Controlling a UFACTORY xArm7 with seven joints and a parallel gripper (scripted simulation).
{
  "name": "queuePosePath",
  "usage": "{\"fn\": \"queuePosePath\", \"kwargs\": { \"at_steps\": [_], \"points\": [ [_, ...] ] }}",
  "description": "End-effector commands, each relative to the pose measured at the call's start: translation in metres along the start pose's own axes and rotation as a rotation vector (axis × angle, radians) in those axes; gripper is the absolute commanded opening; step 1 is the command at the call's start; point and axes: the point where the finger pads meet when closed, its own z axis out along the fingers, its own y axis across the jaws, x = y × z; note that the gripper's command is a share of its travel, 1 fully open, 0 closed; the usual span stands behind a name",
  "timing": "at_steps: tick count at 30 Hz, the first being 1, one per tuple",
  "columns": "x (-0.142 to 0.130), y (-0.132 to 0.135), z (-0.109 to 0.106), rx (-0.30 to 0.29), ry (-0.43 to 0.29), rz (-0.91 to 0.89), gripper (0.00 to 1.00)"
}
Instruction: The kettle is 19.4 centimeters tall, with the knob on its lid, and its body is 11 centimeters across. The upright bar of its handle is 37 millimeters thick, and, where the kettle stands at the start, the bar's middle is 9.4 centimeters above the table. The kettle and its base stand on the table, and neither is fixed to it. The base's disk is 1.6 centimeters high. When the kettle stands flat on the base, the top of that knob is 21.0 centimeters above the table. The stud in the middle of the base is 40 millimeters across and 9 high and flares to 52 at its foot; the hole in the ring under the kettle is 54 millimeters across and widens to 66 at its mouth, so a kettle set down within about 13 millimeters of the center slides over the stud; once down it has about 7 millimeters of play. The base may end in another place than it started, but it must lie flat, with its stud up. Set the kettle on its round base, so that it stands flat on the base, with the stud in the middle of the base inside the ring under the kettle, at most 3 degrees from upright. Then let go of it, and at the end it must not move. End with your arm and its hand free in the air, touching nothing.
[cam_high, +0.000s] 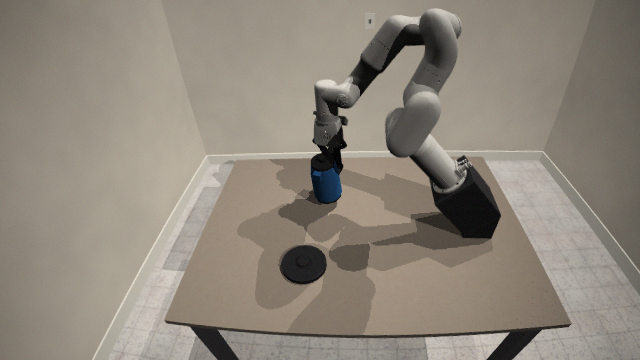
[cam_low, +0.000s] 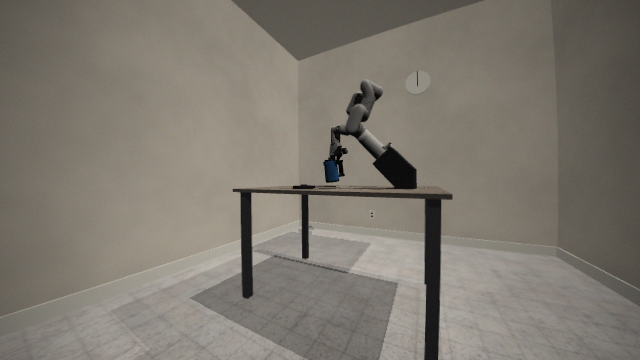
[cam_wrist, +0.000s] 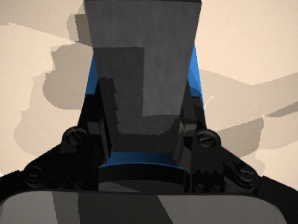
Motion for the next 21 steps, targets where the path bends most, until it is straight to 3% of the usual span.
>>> {"fn": "queuePosePath", "kwargs": {
  "at_steps": [1,21],
  "points": [
    [-0.0041,-0.0017,-0.0063,0.004,0.001,0.000,0.00],
    [-0.0054,-0.0018,-0.0077,0.004,0.001,0.000,0.00]
  ]
}}
